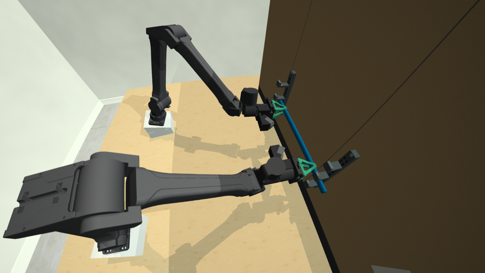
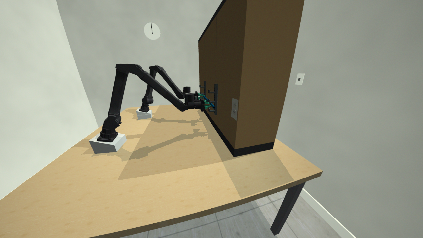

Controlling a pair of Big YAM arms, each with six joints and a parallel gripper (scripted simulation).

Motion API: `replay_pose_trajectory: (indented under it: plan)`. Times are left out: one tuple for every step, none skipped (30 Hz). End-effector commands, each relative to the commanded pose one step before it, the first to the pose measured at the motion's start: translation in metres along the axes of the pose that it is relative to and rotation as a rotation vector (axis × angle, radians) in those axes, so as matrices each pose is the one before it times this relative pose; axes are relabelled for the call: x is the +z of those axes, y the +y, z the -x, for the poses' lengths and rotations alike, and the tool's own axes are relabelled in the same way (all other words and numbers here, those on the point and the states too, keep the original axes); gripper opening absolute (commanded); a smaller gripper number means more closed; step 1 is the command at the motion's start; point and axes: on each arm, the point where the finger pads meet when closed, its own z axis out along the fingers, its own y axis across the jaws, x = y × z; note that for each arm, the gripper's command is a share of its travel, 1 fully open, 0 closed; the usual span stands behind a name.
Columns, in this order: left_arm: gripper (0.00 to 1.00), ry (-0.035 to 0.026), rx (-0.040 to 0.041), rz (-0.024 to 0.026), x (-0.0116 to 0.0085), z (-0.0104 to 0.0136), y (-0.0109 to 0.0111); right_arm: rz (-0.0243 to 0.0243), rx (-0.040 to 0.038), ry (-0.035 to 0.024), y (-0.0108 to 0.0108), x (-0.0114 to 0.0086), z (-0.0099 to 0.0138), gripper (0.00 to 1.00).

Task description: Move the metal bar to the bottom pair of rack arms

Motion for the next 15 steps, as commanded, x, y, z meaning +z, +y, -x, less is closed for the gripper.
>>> replay_pose_trajectory:
  plan:
    - [0.00, 0.06079, -0.07467, 0.13229, 0.02665, -0.02233, 0.07079, -0.06580, 0.00415, 0.00277, -0.03535, 0.01423, -0.00014, 0.00]
    - [0.00, 0.00000, 0.00000, 0.00000, -0.00213, 0.00072, -0.00485, 0.00000, 0.00000, 0.00000, 0.00017, -0.00017, -0.00003, 0.00]
    - [0.00, 0.00000, 0.00000, 0.00000, -0.00213, 0.00072, -0.00485, 0.00000, 0.00000, 0.00000, 0.00017, -0.00017, -0.00003, 0.00]
    - [0.00, 0.00000, 0.00000, 0.00000, -0.00213, 0.00072, -0.00485, 0.00000, 0.00000, 0.00000, 0.00017, -0.00017, -0.00003, 0.00]
    - [0.00, 0.00000, 0.00000, 0.00000, -0.00213, 0.00072, -0.00485, 0.00000, 0.00000, 0.00000, 0.00017, -0.00017, -0.00003, 0.00]
    - [0.00, 0.00000, 0.00000, 0.00000, -0.00213, 0.00072, -0.00485, 0.00000, 0.00000, 0.00000, 0.00017, -0.00017, -0.00003, 0.00]
    - [0.00, 0.00000, 0.00000, 0.00000, -0.00213, 0.00072, -0.00485, 0.00000, 0.00000, 0.00000, 0.00017, -0.00017, -0.00003, 0.00]
    - [0.00, 0.00000, 0.00000, 0.00000, -0.00213, 0.00072, -0.00485, 0.00000, 0.00000, 0.00000, 0.00017, -0.00017, -0.00003, 0.00]
    - [0.00, 0.00000, 0.00000, 0.00000, 0.00000, 0.00000, 0.00000, 0.00000, 0.00000, 0.00000, 0.00000, 0.00000, 0.00000, 0.00]
    - [0.00, 0.00000, 0.00000, 0.00000, 0.00000, 0.00000, 0.00000, 0.00000, 0.00000, 0.00000, 0.00000, 0.00000, 0.00000, 0.00]
    - [0.00, 0.00000, 0.00000, 0.00000, -0.00024, -0.00004, -0.00034, 0.00000, 0.00000, 0.00000, 0.00014, -0.00017, 0.00001, 0.00]
    - [0.00, 0.00000, 0.00000, 0.00000, -0.00024, -0.00004, -0.00034, 0.00000, 0.00000, 0.00000, 0.00014, -0.00017, 0.00001, 0.00]
    - [0.00, 0.00000, 0.00000, 0.00000, -0.00024, -0.00004, -0.00034, 0.00000, 0.00000, 0.00000, 0.00014, -0.00017, 0.00001, 0.00]
    - [0.00, 0.00000, 0.00000, 0.00000, -0.00024, -0.00004, -0.00034, 0.00000, 0.00000, 0.00000, 0.00014, -0.00017, 0.00001, 0.00]
    - [0.00, 0.00000, 0.00000, 0.00000, -0.00024, -0.00004, -0.00034, 0.00000, 0.00000, 0.00000, 0.00014, -0.00017, 0.00001, 0.00]
